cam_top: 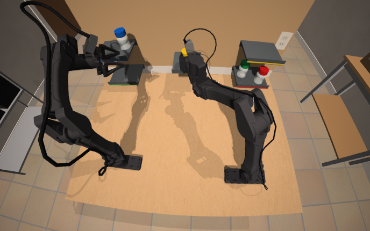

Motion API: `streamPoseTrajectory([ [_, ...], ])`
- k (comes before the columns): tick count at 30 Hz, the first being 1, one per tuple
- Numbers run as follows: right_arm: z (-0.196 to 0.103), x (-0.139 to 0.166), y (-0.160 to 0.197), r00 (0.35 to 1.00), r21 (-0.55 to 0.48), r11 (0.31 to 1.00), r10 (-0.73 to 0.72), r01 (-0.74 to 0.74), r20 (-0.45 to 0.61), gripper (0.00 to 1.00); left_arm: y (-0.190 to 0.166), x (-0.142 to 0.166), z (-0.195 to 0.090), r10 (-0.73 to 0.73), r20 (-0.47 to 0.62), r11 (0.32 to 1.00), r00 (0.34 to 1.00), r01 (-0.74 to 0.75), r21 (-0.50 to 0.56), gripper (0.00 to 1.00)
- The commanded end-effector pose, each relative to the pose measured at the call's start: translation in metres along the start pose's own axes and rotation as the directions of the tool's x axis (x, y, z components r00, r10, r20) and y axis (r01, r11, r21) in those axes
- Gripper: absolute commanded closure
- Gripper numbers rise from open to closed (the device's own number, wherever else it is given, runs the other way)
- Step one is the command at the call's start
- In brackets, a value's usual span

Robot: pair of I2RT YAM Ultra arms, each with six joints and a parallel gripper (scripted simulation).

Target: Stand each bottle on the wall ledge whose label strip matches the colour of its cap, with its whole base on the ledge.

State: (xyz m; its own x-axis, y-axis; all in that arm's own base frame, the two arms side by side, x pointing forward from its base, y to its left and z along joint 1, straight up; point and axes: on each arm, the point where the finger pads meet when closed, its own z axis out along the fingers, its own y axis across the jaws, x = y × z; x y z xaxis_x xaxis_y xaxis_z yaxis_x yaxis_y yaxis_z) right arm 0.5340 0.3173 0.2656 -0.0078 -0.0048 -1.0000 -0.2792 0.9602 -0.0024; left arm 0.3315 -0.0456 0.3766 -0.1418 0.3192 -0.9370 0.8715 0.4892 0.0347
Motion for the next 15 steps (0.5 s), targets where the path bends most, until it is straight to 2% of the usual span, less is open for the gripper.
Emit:
streamPoseTrajectory([
  [1,0.0,-0.017,-0.001,0.999,0.0,1.0,0.011,-0.011,0.033,0.6,-0.002,-0.01,-0.003,0.016,0.025,1.0,1.0,-0.016,0.005,0.13],
  [3,0.0,-0.017,-0.001,0.999,0.0,1.0,0.011,-0.011,0.033,0.83,-0.002,-0.01,-0.003,0.016,0.025,1.0,1.0,-0.016,0.005,0.13],
  [5,0.0,-0.017,-0.001,0.999,0.0,1.0,0.011,-0.011,0.033,0.83,-0.002,-0.01,-0.003,0.016,0.025,1.0,1.0,-0.016,0.005,0.13],
  [6,0.0,-0.017,-0.001,0.999,0.0,1.0,0.011,-0.011,0.033,0.94,-0.002,-0.01,-0.003,0.016,0.025,1.0,1.0,-0.016,0.005,0.13],
  [10,-0.001,-0.033,-0.001,0.999,0.0,1.0,0.014,-0.014,0.04,0.5,-0.002,-0.01,-0.003,0.016,0.025,1.0,1.0,-0.016,0.005,0.13],
  [15,-0.003,-0.07,-0.001,0.999,0.0,1.0,0.014,-0.014,0.04,0.5,-0.002,-0.01,-0.003,0.016,0.025,1.0,1.0,-0.016,0.005,0.13],
])
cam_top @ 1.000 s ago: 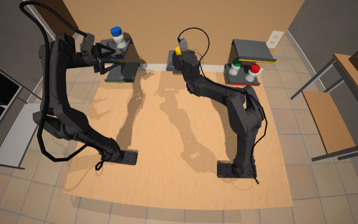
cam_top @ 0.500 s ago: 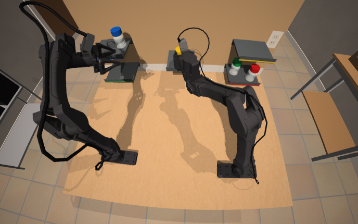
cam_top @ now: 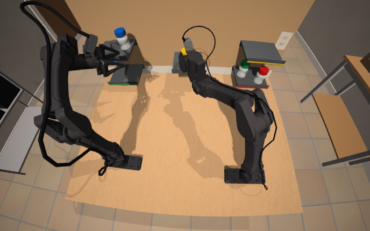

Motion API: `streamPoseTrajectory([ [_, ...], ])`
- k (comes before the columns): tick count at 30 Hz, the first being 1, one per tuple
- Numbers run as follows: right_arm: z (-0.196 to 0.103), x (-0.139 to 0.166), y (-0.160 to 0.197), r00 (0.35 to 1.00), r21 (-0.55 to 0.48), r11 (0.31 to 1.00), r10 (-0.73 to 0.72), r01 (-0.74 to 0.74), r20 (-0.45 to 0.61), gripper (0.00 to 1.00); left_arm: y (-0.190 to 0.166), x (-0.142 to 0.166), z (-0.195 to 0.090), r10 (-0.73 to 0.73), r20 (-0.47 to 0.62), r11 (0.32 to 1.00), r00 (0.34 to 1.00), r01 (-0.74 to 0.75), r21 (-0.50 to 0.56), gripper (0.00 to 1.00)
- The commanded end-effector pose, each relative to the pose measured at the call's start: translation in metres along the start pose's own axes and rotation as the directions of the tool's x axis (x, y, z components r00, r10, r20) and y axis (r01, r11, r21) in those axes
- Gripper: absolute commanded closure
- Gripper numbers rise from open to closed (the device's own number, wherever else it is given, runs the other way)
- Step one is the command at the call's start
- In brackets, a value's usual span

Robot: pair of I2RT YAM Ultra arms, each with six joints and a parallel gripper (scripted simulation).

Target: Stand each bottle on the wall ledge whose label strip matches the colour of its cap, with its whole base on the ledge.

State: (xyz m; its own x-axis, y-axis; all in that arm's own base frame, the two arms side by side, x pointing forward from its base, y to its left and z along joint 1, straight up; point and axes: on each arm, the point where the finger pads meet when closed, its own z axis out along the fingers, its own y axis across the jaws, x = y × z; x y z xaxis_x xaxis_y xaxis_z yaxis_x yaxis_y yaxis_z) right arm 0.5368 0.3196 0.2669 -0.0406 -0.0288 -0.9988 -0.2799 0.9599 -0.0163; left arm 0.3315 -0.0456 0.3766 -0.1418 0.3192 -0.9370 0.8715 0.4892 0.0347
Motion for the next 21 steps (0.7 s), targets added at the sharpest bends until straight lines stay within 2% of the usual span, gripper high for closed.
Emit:
streamPoseTrajectory([
  [1,-0.01,-0.076,-0.004,0.997,-0.001,1.0,0.028,-0.028,0.078,0.5,-0.002,-0.01,-0.003,0.016,0.025,1.0,1.0,-0.016,0.005,0.13],
  [7,-0.011,-0.091,-0.005,0.997,-0.001,1.0,0.028,-0.028,0.078,0.5,-0.002,-0.01,-0.003,0.016,0.025,1.0,1.0,-0.016,0.005,0.13],
  [12,-0.013,-0.115,-0.005,0.997,-0.001,1.0,0.028,-0.028,0.078,0.5,-0.002,-0.01,-0.003,0.016,0.025,1.0,1.0,-0.016,0.005,0.13],
  [21,-0.012,-0.116,-0.001,0.996,-0.009,1.0,0.031,-0.03,0.087,0.5,-0.002,-0.01,-0.003,0.016,0.025,1.0,1.0,-0.016,0.005,0.13],
])
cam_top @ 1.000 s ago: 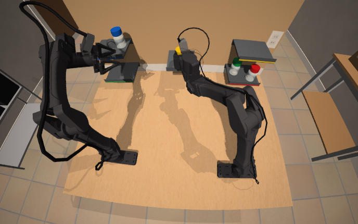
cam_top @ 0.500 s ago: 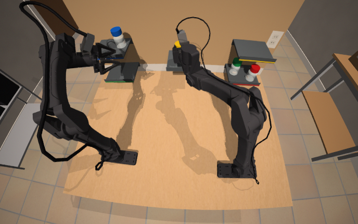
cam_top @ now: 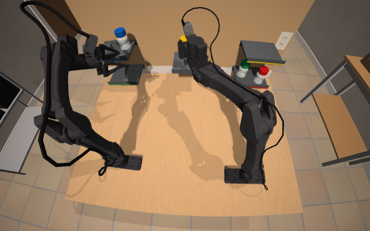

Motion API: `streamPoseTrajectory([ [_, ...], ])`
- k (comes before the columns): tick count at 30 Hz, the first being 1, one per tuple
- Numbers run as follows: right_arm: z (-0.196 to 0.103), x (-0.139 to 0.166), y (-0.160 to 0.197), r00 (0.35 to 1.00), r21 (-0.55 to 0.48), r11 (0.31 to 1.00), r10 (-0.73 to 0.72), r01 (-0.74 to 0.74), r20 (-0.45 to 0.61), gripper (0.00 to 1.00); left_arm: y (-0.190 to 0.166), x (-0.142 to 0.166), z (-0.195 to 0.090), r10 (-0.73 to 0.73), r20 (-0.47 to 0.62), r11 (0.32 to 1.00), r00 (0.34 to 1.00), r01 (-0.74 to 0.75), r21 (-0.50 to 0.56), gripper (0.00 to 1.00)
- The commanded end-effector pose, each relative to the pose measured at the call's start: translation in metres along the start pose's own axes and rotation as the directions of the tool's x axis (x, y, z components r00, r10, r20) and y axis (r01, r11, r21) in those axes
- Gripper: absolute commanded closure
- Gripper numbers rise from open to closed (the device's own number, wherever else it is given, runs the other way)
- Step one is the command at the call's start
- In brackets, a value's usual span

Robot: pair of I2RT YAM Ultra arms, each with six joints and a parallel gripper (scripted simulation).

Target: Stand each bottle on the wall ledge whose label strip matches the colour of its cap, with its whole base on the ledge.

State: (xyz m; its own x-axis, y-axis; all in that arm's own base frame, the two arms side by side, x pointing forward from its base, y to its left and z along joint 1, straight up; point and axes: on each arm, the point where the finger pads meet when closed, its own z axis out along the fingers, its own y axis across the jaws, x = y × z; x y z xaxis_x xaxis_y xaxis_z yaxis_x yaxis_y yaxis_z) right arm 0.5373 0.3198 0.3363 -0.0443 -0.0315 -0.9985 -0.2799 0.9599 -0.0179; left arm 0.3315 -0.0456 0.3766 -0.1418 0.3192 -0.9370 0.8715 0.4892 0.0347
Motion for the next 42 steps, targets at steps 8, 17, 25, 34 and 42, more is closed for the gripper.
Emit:
streamPoseTrajectory([
  [8,-0.017,-0.06,0.005,0.992,-0.029,0.999,0.045,-0.042,0.121,0.5,-0.002,-0.01,-0.003,0.016,0.025,1.0,1.0,-0.016,0.005,0.13],
  [17,-0.041,-0.076,0.009,0.984,-0.04,0.997,0.065,-0.059,0.165,0.5,-0.002,-0.01,-0.003,0.016,0.025,1.0,1.0,-0.016,0.005,0.13],
  [25,-0.065,-0.075,0.008,0.984,-0.039,0.997,0.068,-0.062,0.166,0.5,-0.002,-0.01,-0.003,0.016,0.025,1.0,1.0,-0.016,0.005,0.13],
  [34,-0.106,-0.071,0.007,0.983,-0.045,0.997,0.075,-0.068,0.168,0.5,-0.002,-0.01,-0.003,0.016,0.025,1.0,1.0,-0.016,0.005,0.13],
  [42,-0.125,-0.059,0.005,0.988,-0.038,0.997,0.065,-0.06,0.141,0.5,-0.002,-0.01,-0.003,0.016,0.025,1.0,1.0,-0.016,0.005,0.13],
])
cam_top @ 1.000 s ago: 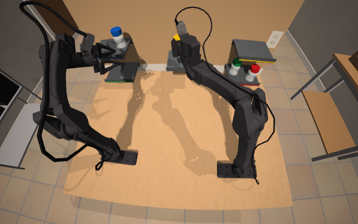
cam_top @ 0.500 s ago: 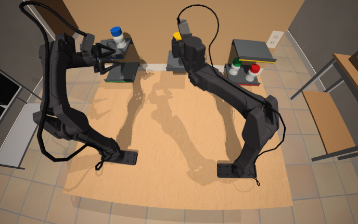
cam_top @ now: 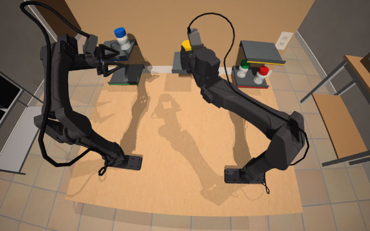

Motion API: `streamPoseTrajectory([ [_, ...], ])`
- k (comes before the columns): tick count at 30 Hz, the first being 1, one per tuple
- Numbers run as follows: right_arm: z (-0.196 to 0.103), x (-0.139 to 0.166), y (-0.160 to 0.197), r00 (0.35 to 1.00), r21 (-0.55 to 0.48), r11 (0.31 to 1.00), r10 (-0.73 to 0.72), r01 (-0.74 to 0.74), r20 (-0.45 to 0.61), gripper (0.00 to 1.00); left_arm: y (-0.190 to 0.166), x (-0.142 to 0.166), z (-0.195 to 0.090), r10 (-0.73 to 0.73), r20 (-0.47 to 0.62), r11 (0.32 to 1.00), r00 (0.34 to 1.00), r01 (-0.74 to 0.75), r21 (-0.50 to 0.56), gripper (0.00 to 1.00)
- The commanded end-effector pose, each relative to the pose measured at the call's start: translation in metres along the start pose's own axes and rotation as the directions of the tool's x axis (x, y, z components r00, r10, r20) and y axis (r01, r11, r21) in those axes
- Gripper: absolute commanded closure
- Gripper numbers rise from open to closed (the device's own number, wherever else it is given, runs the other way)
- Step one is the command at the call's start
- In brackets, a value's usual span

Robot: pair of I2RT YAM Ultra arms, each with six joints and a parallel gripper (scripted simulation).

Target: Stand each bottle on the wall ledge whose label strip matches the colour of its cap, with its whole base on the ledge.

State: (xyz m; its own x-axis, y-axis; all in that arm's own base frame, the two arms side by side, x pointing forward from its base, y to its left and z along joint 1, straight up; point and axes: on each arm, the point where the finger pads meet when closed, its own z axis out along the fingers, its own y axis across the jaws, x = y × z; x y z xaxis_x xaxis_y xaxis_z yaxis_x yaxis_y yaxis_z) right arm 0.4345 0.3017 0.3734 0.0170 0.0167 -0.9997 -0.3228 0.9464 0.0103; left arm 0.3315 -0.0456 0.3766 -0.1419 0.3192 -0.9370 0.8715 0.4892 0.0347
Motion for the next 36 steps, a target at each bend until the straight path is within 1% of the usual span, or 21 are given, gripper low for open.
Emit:
streamPoseTrajectory([
  [1,-0.019,-0.026,-0.004,0.998,0.013,0.999,0.029,-0.03,0.064,0.5,-0.002,-0.01,-0.003,0.016,0.025,1.0,1.0,-0.016,0.005,0.13],
  [7,-0.024,-0.011,-0.008,1.0,0.03,0.999,0.012,-0.013,0.025,0.5,-0.002,-0.01,-0.003,0.016,0.025,1.0,1.0,-0.016,0.005,0.13],
  [10,-0.023,0.002,-0.018,1.0,0.058,0.998,-0.002,0.003,-0.004,0.5,-0.002,-0.01,-0.003,0.016,0.025,1.0,1.0,-0.016,0.005,0.13],
  [12,-0.023,0.002,-0.018,1.0,0.058,0.998,-0.002,0.003,-0.004,0.5,-0.002,-0.01,-0.003,0.016,0.025,1.0,1.0,-0.016,0.005,0.13],
  [13,-0.023,-0.003,-0.017,1.0,0.058,0.998,0.002,-0.002,0.007,0.5,-0.002,-0.01,-0.003,0.016,0.025,1.0,1.0,-0.016,0.005,0.13],
  [21,-0.023,-0.003,-0.017,1.0,0.056,0.998,0.002,-0.002,0.007,0.5,-0.002,-0.01,-0.003,0.016,0.025,1.0,1.0,-0.016,0.005,0.13],
  [25,-0.023,0.002,-0.017,0.999,0.056,0.998,-0.02,0.023,-0.044,0.5,-0.002,-0.01,-0.003,0.016,0.025,1.0,1.0,-0.016,0.005,0.13],
  [27,-0.023,-0.002,-0.017,0.996,0.055,0.998,-0.038,0.043,-0.083,0.5,-0.002,-0.01,-0.003,0.016,0.025,1.0,1.0,-0.016,0.005,0.13],
  [29,-0.023,-0.002,-0.017,0.996,0.055,0.998,-0.038,0.043,-0.083,0.5,-0.002,-0.01,-0.003,0.016,0.025,1.0,1.0,-0.016,0.005,0.13],
  [30,-0.024,-0.006,-0.014,0.994,0.032,0.998,-0.045,0.048,-0.098,0.5,-0.002,-0.01,-0.003,0.016,0.025,1.0,1.0,-0.016,0.005,0.13],
  [32,-0.024,-0.028,-0.011,0.998,-0.021,0.999,-0.028,0.027,-0.061,0.5,-0.002,-0.01,-0.003,0.016,0.025,1.0,1.0,-0.016,0.005,0.13],
  [33,-0.026,-0.035,-0.017,0.998,-0.044,0.999,-0.026,0.024,-0.05,0.5,-0.002,-0.01,-0.003,0.016,0.025,1.0,1.0,-0.016,0.005,0.13],
  [34,-0.028,-0.035,-0.027,0.998,-0.063,0.998,-0.026,0.023,-0.054,0.5,-0.002,-0.01,-0.003,0.016,0.025,1.0,1.0,-0.016,0.005,0.13],
  [36,-0.035,-0.043,-0.055,0.999,-0.091,0.996,-0.024,0.02,-0.047,0.5,-0.002,-0.01,-0.003,0.016,0.025,1.0,1.0,-0.016,0.005,0.13],
])
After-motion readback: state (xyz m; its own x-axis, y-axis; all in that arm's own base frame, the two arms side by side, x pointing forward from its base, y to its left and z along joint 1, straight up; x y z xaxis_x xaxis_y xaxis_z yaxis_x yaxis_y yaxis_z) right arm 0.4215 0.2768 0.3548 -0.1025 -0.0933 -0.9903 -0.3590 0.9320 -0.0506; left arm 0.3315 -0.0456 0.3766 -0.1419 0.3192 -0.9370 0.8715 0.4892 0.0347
